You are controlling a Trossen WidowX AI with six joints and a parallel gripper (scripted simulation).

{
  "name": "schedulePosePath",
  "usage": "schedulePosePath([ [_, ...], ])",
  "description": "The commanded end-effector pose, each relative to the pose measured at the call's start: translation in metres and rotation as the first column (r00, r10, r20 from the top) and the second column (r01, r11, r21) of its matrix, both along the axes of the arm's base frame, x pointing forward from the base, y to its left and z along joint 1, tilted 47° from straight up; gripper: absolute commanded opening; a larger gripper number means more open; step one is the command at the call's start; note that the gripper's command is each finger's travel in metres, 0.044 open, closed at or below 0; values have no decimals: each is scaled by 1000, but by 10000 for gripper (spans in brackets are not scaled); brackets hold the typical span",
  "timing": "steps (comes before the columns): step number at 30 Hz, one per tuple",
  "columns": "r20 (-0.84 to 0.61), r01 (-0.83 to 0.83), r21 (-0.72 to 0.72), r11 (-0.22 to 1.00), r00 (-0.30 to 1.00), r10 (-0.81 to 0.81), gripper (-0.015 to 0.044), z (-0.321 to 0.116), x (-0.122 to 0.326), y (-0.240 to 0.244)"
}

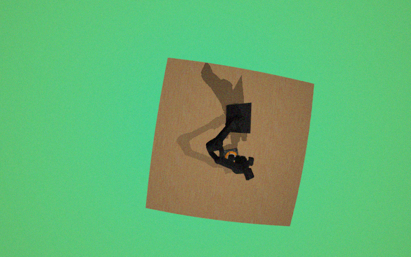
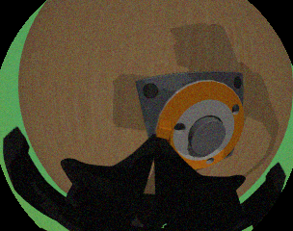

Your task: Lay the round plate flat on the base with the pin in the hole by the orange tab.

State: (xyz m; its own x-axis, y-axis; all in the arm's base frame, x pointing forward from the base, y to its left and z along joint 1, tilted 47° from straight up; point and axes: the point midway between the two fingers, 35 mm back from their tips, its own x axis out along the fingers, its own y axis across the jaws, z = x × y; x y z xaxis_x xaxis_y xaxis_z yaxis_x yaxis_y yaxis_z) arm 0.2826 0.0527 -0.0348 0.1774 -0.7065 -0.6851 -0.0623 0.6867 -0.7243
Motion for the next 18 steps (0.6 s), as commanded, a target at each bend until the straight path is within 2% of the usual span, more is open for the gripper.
schedulePosePath([
  [1, 18, -2, 6, 1000, 1000, 2, 0, 2, 7, 2],
  [18, 19, -2, 6, 1000, 1000, 2, 0, 2, 11, 3],
])
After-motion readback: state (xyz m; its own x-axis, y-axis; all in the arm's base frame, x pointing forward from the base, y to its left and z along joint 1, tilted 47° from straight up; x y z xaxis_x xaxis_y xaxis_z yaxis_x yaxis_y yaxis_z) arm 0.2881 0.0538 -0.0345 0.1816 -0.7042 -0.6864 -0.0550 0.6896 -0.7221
